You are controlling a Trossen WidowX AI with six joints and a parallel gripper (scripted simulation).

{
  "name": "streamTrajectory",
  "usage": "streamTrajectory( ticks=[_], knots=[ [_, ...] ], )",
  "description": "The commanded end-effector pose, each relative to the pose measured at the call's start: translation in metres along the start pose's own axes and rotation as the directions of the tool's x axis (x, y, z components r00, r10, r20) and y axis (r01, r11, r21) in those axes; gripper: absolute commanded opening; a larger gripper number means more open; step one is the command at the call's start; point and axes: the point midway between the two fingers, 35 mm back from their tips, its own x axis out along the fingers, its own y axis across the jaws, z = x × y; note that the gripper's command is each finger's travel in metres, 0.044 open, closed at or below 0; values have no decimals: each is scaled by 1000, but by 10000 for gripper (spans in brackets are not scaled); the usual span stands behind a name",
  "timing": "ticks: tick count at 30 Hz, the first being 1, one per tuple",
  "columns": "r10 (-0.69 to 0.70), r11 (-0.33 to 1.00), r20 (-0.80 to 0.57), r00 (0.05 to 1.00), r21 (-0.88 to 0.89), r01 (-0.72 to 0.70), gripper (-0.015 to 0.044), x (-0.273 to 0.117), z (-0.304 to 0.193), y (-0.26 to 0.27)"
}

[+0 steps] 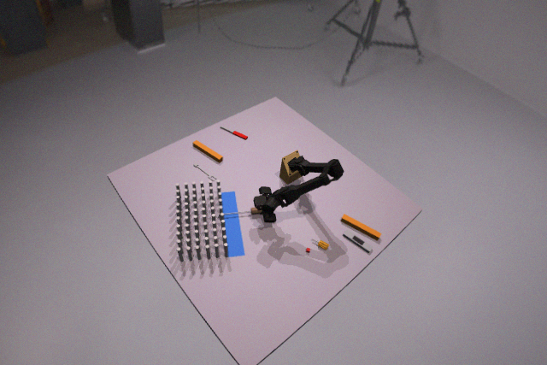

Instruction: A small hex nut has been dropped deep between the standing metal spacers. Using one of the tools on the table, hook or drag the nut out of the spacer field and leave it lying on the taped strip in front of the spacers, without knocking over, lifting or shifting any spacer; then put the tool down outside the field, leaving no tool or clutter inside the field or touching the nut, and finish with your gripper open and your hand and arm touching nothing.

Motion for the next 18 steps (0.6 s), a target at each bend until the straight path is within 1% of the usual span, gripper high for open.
streamTrajectory(
  ticks=[1,18],
  knots=[
    [-7,1000,1,1000,9,7,0,-1,-3,-3],
    [-7,1000,1,1000,9,7,0,-5,-13,-3]
  ],
)
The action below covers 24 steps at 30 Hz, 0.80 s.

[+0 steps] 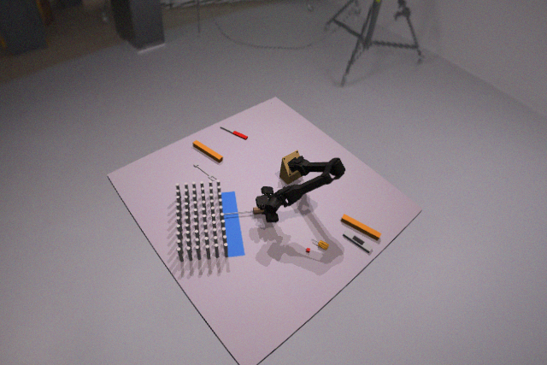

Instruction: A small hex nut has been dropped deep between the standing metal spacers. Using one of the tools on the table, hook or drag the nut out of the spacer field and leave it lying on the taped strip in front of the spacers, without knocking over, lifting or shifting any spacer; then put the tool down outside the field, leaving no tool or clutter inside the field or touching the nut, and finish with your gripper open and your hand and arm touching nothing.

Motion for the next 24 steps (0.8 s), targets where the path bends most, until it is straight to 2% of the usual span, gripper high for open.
streamTrajectory(
  ticks=[1,24],
  knots=[
    [-7,1000,2,1000,9,7,0,-1,-3,-3],
    [-7,1000,1,1000,9,7,0,-6,-15,-3]
  ],
)
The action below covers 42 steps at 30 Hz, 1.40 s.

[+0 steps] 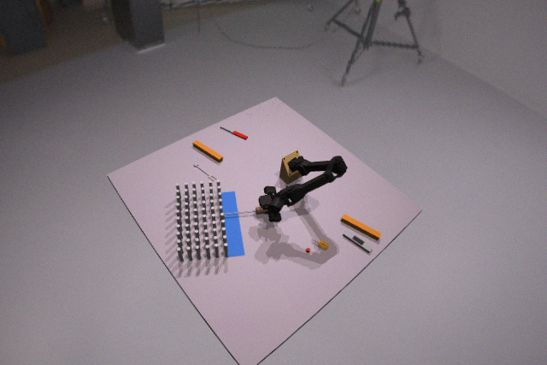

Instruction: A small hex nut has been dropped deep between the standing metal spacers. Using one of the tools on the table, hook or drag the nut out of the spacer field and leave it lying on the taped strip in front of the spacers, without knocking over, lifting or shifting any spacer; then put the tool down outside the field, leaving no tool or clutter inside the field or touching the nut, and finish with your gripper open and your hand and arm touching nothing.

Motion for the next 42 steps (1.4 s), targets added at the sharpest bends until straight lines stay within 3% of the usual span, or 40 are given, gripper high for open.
streamTrajectory(
  ticks=[1,32,42],
  knots=[
    [-7,1000,2,1000,8,7,0,-1,-3,-3],
    [-4,1000,5,1000,1,4,0,-18,5,-2],
    [-5,1000,4,1000,4,5,0,-32,-15,-6]
  ],
)
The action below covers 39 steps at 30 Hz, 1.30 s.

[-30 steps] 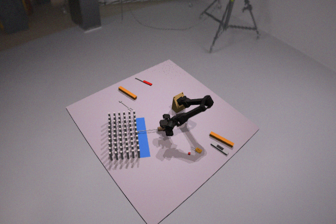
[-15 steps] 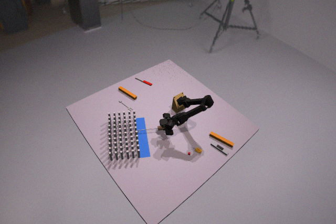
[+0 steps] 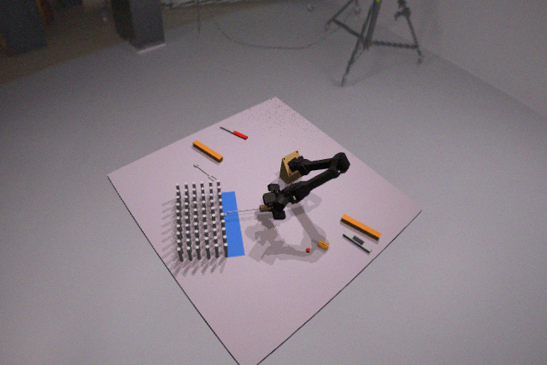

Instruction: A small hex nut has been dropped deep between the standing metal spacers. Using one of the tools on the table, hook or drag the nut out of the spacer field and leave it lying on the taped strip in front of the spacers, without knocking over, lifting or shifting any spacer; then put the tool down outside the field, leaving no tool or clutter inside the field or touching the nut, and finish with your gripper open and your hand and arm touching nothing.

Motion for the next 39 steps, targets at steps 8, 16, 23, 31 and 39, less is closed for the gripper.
streamTrajectory(
  ticks=[8,16,23,31,39],
  knots=[
    [-12,1000,-3,1000,18,12,0,-14,-22,-10],
    [-21,1000,-2,1000,12,21,0,-40,-3,-15],
    [-24,1000,-1,1000,8,24,0,-70,14,-21],
    [-19,1000,0,1000,7,19,0,-104,27,-30],
    [-28,1000,-9,1000,10,28,0,-110,35,-40]
  ],
)
